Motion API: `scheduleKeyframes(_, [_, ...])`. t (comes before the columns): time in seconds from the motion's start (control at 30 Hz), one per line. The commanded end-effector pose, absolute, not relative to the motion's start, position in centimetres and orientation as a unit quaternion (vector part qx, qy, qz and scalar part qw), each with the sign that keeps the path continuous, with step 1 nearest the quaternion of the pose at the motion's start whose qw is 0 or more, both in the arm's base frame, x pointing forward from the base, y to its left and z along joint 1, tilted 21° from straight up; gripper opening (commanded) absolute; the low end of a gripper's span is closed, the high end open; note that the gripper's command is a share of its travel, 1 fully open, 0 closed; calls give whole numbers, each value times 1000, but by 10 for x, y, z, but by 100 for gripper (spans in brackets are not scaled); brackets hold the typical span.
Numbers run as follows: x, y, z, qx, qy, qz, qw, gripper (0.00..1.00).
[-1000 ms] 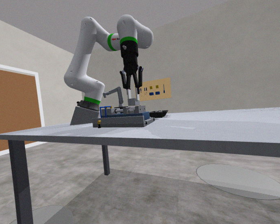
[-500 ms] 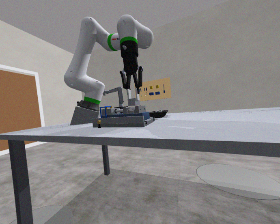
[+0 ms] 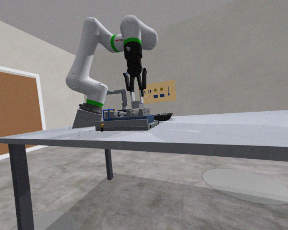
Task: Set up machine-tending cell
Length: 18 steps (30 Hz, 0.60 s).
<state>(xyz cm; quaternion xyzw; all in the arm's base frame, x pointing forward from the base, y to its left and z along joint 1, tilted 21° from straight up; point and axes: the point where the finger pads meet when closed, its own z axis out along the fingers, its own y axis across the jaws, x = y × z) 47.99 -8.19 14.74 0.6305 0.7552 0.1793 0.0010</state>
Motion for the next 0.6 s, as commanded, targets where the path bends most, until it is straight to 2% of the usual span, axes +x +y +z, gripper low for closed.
scheduleKeyframes(0.0, [480,-82,148,631,755,179,1,0])
scheduleKeyframes(0.57, [480,-82,146,631,755,179,1,0])
